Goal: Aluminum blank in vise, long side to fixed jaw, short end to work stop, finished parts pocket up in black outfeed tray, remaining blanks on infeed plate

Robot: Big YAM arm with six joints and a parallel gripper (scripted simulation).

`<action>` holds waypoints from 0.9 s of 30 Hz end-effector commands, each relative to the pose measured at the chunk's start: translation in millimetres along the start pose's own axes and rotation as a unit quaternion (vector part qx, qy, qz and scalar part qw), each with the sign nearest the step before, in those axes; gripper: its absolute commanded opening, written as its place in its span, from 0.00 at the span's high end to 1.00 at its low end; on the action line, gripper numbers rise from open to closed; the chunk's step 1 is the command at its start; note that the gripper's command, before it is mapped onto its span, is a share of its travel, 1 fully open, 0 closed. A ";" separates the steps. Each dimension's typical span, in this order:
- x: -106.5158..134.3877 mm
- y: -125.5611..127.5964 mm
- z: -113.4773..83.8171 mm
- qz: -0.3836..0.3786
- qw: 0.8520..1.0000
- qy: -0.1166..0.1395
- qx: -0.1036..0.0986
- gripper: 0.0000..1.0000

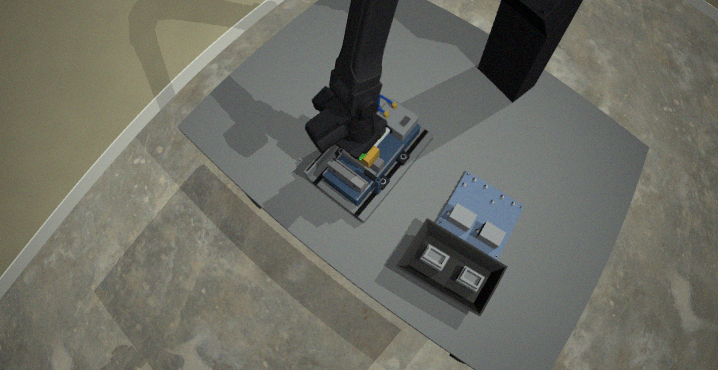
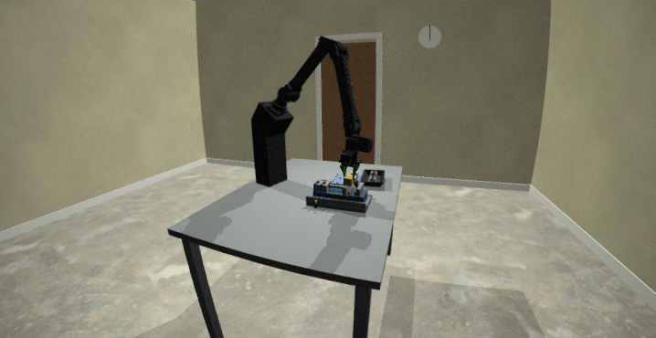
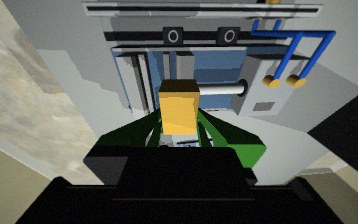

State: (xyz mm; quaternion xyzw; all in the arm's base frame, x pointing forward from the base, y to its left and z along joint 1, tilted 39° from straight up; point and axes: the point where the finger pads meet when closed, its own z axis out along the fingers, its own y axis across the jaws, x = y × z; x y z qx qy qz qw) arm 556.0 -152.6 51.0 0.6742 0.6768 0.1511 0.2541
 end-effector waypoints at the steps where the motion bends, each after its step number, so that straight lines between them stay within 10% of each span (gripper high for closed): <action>1: -9.4 37.0 -40.0 -0.003 0.999 -0.013 -0.044 1.00; 17: 3.5 35.3 -40.4 -0.003 0.999 -0.013 -0.049 1.00; 27: 82.2 -4.5 -35.1 -0.010 0.999 -0.011 -0.049 1.00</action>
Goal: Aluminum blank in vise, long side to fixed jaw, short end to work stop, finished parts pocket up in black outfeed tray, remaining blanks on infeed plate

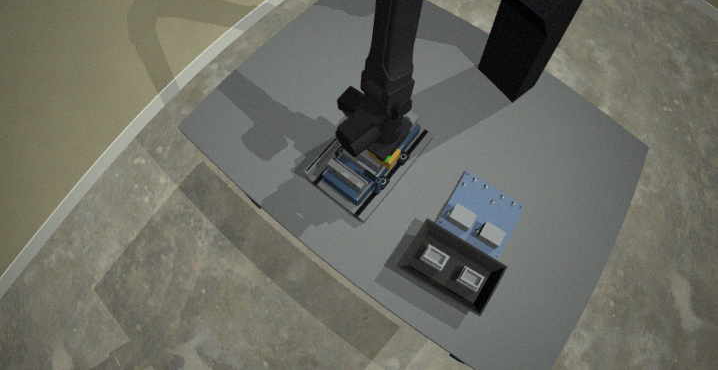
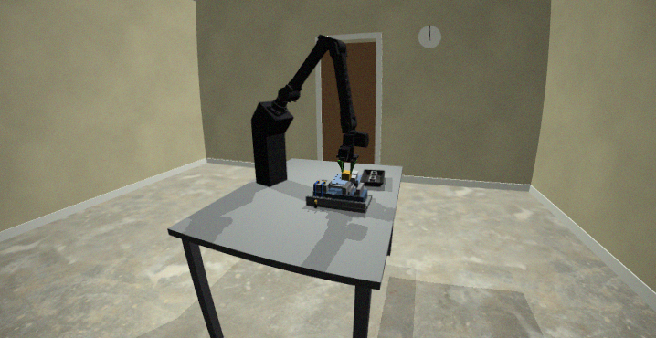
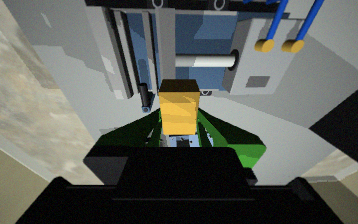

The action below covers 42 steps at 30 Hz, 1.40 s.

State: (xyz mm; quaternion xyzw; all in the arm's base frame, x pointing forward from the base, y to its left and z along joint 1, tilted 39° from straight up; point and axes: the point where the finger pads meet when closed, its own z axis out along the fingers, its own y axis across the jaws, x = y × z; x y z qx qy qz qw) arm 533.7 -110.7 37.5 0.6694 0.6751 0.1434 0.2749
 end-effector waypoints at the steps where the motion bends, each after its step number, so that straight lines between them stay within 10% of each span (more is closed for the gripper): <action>1: 49.9 16.3 -28.5 -0.003 0.999 0.008 -0.039 1.00; 22: 266.1 -91.5 -18.8 -0.033 0.999 0.009 -0.025 1.00; 42: 321.2 -111.6 -24.9 -0.040 0.999 0.010 -0.029 1.00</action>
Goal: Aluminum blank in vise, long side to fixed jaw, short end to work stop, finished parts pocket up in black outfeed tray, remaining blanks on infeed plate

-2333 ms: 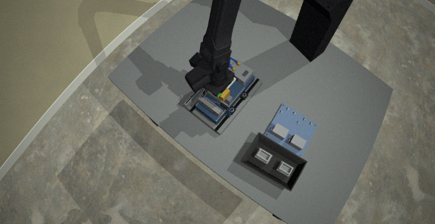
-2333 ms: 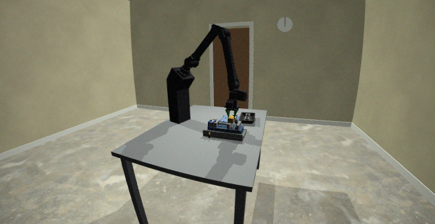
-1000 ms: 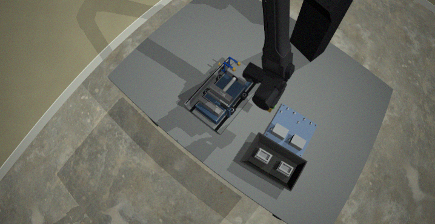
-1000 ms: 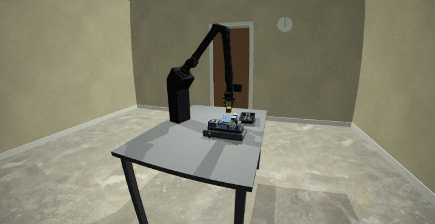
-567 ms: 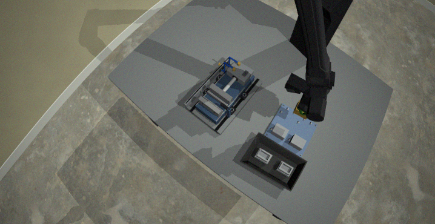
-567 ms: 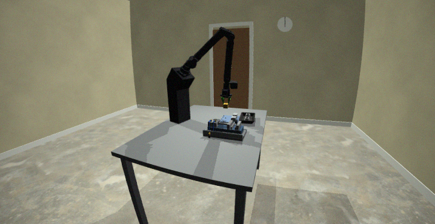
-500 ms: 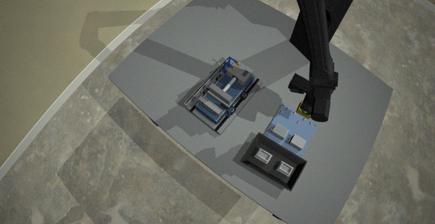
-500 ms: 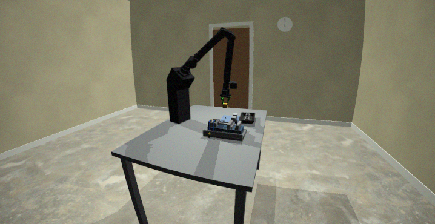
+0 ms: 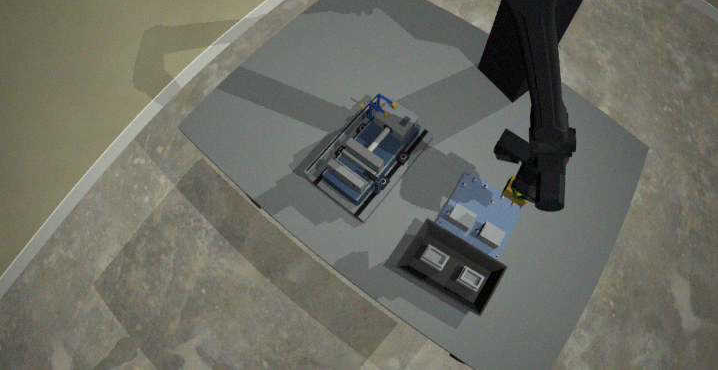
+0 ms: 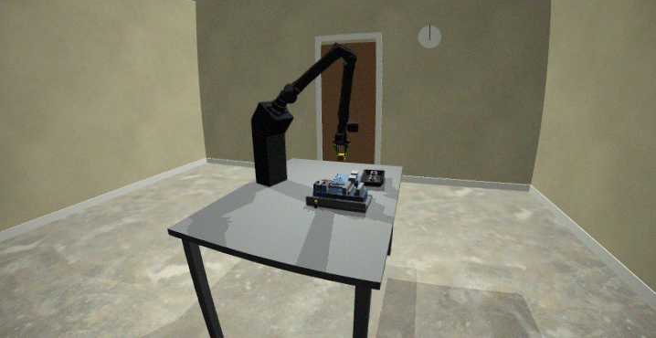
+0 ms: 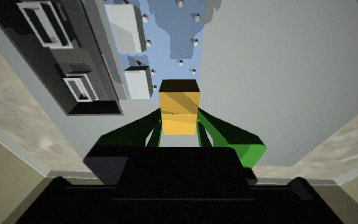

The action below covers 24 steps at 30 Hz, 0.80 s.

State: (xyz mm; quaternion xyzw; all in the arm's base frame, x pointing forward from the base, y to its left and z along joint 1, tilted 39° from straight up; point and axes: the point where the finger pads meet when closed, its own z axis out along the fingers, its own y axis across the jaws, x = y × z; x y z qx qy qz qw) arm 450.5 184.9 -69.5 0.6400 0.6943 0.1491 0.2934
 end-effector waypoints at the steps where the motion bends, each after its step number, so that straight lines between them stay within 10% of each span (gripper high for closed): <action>1: 15.3 0.2 -13.4 -0.005 1.000 0.009 -0.007 1.00; 24: 14.9 1.6 -15.7 -0.007 1.000 0.012 -0.011 1.00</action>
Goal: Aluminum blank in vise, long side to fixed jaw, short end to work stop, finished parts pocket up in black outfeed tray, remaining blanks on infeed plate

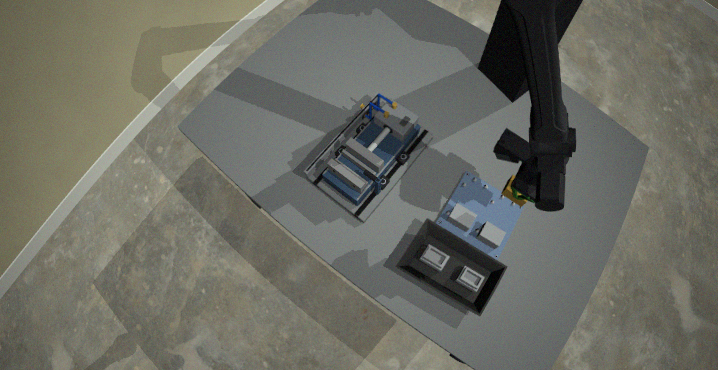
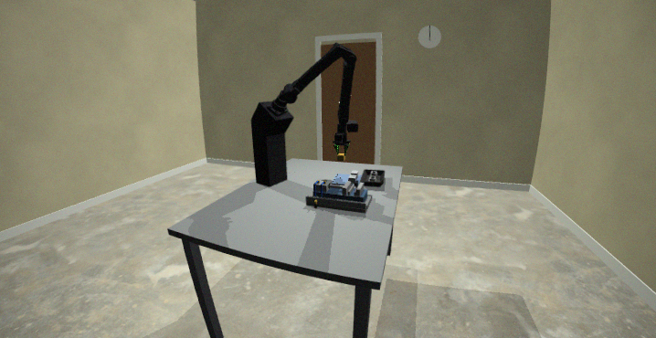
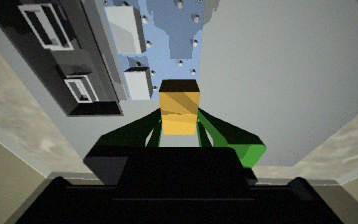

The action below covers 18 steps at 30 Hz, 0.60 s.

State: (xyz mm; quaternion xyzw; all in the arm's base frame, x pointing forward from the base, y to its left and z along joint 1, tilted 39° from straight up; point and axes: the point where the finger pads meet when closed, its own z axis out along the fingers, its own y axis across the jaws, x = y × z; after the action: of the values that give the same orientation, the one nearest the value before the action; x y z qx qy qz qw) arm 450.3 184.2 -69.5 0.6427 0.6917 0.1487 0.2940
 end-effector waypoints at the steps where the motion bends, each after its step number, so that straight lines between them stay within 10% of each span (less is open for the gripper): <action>1: 15.7 1.8 -15.8 -0.010 1.000 0.014 -0.012 1.00; 18: 18.3 4.1 -16.4 -0.012 1.000 0.014 -0.012 1.00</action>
State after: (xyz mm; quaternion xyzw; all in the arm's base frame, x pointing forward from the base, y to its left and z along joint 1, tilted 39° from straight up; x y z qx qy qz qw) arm 445.8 204.7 -67.3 0.6284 0.7031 0.1586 0.2926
